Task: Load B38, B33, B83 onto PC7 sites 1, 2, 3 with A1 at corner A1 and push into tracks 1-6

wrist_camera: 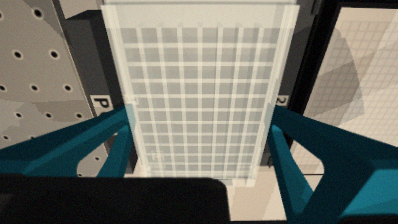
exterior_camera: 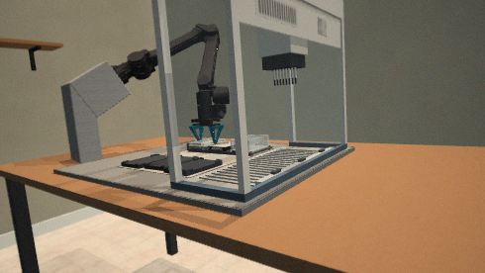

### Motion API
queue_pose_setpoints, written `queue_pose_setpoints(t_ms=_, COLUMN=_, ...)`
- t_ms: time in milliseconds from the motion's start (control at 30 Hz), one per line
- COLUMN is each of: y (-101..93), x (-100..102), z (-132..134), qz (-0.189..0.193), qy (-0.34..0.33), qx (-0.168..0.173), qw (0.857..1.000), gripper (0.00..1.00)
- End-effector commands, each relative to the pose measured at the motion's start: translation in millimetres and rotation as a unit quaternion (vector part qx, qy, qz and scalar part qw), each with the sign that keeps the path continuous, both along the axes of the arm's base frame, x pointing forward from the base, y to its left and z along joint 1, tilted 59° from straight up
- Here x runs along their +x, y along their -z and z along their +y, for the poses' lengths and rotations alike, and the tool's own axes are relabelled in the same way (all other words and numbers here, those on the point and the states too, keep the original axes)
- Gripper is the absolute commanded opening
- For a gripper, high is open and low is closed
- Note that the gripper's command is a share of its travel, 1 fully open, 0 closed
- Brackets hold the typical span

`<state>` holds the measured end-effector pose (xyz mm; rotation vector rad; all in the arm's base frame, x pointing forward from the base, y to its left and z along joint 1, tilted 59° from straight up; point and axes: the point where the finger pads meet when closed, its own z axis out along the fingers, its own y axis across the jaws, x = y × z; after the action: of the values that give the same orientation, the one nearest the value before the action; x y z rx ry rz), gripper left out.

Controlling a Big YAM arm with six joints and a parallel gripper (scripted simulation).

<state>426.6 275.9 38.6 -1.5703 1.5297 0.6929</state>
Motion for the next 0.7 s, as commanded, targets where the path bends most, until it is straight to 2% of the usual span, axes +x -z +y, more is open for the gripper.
queue_pose_setpoints(t_ms=0, y=-6.0, x=6, z=-4, qz=-0.003, qy=0.008, qx=0.004, qw=1.000, gripper=0.00)
queue_pose_setpoints(t_ms=133, y=-6.1, x=6, z=-4, qz=-0.003, qy=0.008, qx=0.004, qw=1.000, gripper=0.00)
queue_pose_setpoints(t_ms=167, y=-11.3, x=13, z=-6, qz=-0.009, qy=0.015, qx=0.008, qw=1.000, gripper=0.00)
queue_pose_setpoints(t_ms=500, y=-0.3, x=6, z=1, qz=0.001, qy=0.008, qx=0.004, qw=1.000, gripper=0.00)
queue_pose_setpoints(t_ms=667, y=-0.8, x=3, z=7, qz=0.000, qy=0.002, qx=0.004, qw=1.000, gripper=0.00)
